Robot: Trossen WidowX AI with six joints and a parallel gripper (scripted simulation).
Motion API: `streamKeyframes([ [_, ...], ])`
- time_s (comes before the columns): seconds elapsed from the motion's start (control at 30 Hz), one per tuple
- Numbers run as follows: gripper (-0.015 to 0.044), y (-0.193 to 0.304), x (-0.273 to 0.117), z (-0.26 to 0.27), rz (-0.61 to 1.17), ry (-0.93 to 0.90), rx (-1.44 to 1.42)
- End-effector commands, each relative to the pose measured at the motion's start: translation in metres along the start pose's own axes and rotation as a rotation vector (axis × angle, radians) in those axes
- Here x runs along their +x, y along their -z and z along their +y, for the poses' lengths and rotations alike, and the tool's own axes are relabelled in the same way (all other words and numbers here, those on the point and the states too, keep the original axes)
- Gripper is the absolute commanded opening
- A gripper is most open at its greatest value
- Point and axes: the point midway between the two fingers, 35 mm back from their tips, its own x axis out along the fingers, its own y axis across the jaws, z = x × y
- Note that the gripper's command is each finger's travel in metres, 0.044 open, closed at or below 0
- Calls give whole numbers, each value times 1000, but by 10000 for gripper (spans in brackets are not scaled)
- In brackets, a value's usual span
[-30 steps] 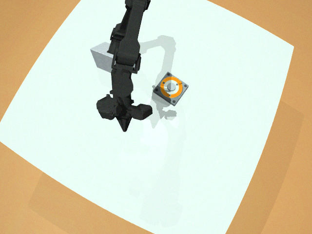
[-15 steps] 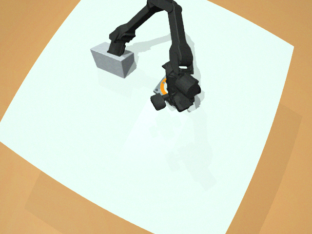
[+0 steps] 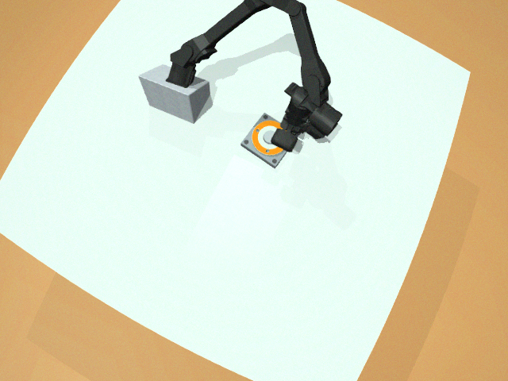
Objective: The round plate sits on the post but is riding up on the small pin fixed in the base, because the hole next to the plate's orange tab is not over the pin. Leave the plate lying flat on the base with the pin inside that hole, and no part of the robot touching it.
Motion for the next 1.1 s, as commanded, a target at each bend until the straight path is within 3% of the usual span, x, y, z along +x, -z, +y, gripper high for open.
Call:
streamKeyframes([
  [0.0,0,2,6,-1,0,-11,-3],
  [0.23,0,3,45,-1,0,-13,-3],
  [1.07,0,21,46,16,1,-14,-3],
])
